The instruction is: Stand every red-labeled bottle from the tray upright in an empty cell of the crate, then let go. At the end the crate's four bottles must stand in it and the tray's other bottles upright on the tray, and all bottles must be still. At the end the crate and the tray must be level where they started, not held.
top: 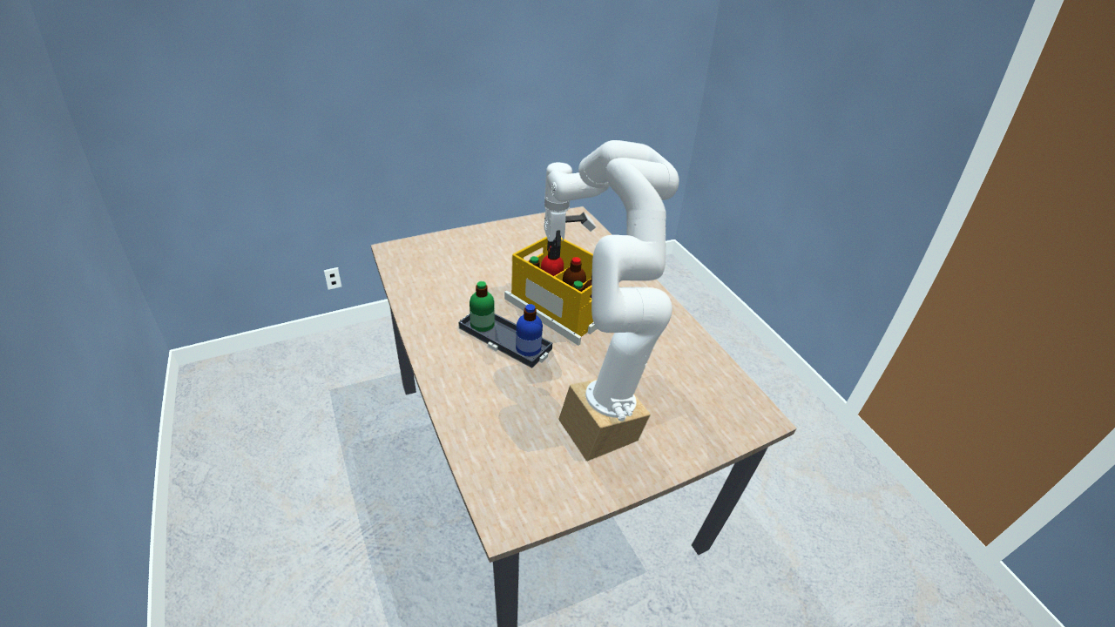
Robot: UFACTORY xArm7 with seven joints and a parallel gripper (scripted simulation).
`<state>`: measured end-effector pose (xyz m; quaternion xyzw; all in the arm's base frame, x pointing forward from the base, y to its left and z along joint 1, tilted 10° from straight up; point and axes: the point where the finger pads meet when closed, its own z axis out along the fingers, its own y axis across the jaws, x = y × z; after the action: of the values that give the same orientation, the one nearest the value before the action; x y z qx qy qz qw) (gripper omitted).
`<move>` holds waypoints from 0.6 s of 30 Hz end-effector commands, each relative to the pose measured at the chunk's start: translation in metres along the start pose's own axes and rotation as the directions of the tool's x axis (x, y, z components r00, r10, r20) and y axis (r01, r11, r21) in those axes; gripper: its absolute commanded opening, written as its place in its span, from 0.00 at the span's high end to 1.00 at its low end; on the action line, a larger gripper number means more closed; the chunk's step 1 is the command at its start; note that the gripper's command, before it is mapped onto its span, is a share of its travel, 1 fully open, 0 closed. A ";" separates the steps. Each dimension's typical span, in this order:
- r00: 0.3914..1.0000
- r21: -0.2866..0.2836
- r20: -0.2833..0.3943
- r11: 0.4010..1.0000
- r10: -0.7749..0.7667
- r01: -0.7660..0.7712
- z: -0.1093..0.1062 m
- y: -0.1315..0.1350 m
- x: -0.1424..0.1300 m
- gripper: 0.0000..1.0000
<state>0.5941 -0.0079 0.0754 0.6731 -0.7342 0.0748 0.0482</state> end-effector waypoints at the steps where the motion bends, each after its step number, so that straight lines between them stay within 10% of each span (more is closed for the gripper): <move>1: 1.000 0.006 0.001 1.000 0.000 0.000 -0.003 -0.002 0.000 1.00; 7: 1.000 0.006 0.001 1.000 0.000 0.000 -0.003 -0.002 0.000 1.00; 8: 1.000 0.006 0.001 1.000 0.000 0.000 -0.003 -0.002 0.000 0.35; 18: 1.000 0.006 0.001 1.000 0.000 0.000 -0.003 -0.002 0.000 0.35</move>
<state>0.5946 -0.0077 0.0761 0.6731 -0.7342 0.0753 0.0475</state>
